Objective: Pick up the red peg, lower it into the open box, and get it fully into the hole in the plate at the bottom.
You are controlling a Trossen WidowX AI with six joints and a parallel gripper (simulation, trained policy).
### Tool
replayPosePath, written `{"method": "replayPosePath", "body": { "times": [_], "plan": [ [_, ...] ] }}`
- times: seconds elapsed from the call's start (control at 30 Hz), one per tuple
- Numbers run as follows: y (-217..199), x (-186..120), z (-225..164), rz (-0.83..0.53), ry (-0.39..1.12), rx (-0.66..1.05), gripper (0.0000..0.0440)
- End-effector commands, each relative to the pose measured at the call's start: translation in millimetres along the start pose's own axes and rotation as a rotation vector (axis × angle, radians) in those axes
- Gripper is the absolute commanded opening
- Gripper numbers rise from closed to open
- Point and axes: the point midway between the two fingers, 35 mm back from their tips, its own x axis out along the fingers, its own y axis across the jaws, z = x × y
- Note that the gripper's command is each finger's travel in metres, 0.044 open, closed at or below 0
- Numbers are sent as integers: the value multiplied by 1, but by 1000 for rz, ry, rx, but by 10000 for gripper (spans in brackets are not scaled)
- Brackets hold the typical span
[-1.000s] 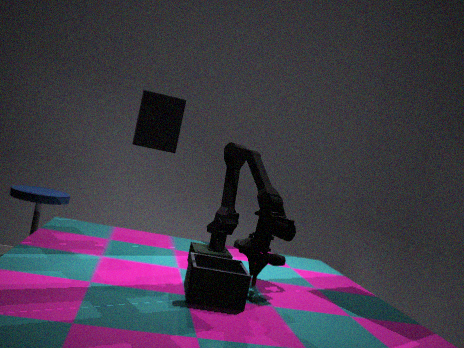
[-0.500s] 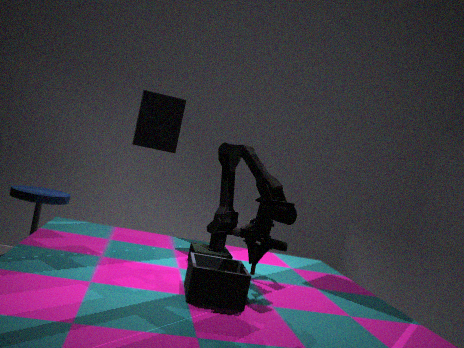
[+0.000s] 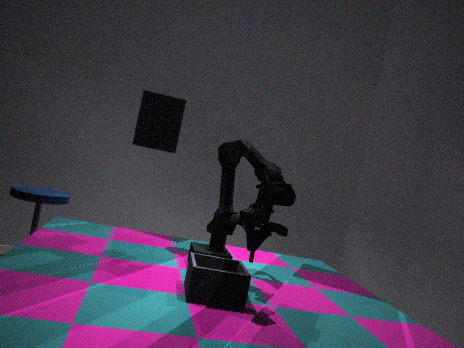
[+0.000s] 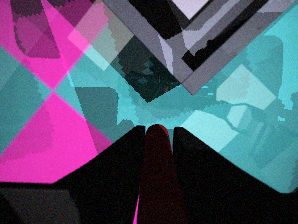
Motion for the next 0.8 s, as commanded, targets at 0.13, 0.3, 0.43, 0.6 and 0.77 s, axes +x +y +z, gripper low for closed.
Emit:
{"method": "replayPosePath", "body": {
  "times": [0.13,0.3,0.43,0.6,0.77],
  "plan": [
    [1,-5,33,-5,-26,36,0],
    [-1,-4,54,-8,-35,72,0],
    [-3,-1,70,-10,-40,100,0],
    [-6,5,88,-14,-43,135,0],
    [-10,13,105,-18,-42,169,1]
  ]
}}
